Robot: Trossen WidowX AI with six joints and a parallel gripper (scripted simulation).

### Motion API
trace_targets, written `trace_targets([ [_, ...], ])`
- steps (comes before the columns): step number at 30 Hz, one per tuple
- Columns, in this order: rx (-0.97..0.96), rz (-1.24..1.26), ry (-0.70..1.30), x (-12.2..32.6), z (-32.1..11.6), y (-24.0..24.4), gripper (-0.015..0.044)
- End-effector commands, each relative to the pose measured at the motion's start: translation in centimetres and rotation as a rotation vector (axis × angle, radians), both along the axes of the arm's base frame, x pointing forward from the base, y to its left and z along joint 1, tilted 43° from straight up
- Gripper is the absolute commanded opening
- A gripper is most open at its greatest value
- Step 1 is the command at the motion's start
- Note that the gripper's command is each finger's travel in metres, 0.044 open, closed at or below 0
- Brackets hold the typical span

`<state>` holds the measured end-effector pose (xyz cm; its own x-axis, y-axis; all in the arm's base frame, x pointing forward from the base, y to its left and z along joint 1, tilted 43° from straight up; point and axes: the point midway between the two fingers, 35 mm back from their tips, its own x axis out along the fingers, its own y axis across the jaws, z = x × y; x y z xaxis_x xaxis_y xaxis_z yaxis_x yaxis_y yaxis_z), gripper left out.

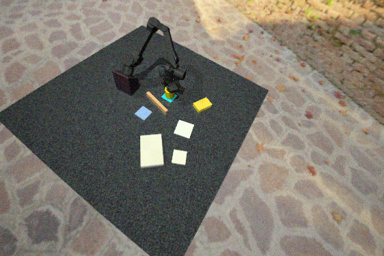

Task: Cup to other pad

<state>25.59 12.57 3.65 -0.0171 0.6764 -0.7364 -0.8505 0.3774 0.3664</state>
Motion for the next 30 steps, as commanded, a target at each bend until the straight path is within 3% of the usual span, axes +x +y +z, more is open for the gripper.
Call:
trace_targets([
  [1,0.0,0.0,-0.001,0.0,0.1,0.0,0.0147],
  [30,-0.002,-0.001,0.009,0.0,2.5,-2.8,0.0147],
])
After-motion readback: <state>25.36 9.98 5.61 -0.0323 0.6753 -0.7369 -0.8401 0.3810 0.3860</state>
